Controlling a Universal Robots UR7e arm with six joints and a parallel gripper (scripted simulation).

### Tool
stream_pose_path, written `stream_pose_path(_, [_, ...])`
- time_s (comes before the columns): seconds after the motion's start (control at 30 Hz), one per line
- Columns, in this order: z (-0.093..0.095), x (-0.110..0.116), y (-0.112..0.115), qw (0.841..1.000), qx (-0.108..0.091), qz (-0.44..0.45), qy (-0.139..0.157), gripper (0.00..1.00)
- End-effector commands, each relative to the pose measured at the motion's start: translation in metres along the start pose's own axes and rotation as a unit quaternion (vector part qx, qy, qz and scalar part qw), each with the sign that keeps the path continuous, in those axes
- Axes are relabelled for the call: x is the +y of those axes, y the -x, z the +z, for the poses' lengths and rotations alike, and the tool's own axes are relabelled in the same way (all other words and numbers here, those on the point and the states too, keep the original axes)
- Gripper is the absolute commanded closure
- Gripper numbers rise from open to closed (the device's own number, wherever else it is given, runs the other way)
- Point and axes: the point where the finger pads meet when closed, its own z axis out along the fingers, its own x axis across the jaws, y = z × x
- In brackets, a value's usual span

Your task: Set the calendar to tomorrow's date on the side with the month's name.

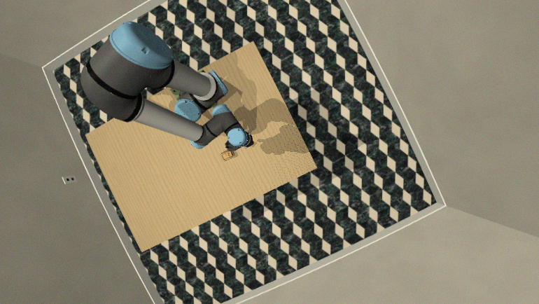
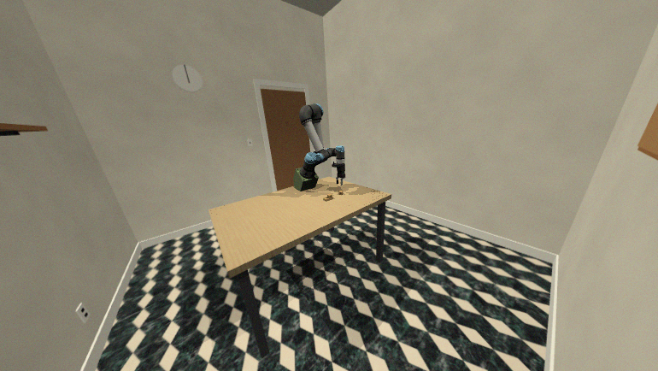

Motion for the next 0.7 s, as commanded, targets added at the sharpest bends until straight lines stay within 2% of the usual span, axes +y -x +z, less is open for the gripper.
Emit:
stream_pose_path(0.0, [0.0003, -0.002, -0.0025, 0.997, 0.0, 0.075, -0.002, 0.0])
stream_pose_path(0.13, [0.0007, -0.0035, -0.0052, 0.989, 0.0, 0.145, -0.002, 0.0])
stream_pose_path(0.27, [0.0009, -0.0038, -0.0059, 0.986, 0.0, 0.164, -0.002, 0.0])
stream_pose_path(0.43, [0.0014, -0.0046, -0.0087, 0.97, 0.0, 0.243, -0.002, 0.0])
stream_pose_path(0.53, [0.0017, -0.0049, -0.0106, 0.954, 0.0, 0.301, -0.002, 0.0])
stream_pose_path(0.57, [0.0018, -0.0049, -0.0107, 0.953, 0.0, 0.304, -0.002, 0.0])
stream_pose_path(0.63, [0.002, -0.0049, -0.012, 0.938, 0.0, 0.346, -0.002, 0.0])
stream_pose_path(0.67, [0.002, -0.0049, -0.012, 0.938, 0.0, 0.346, -0.002, 0.0])
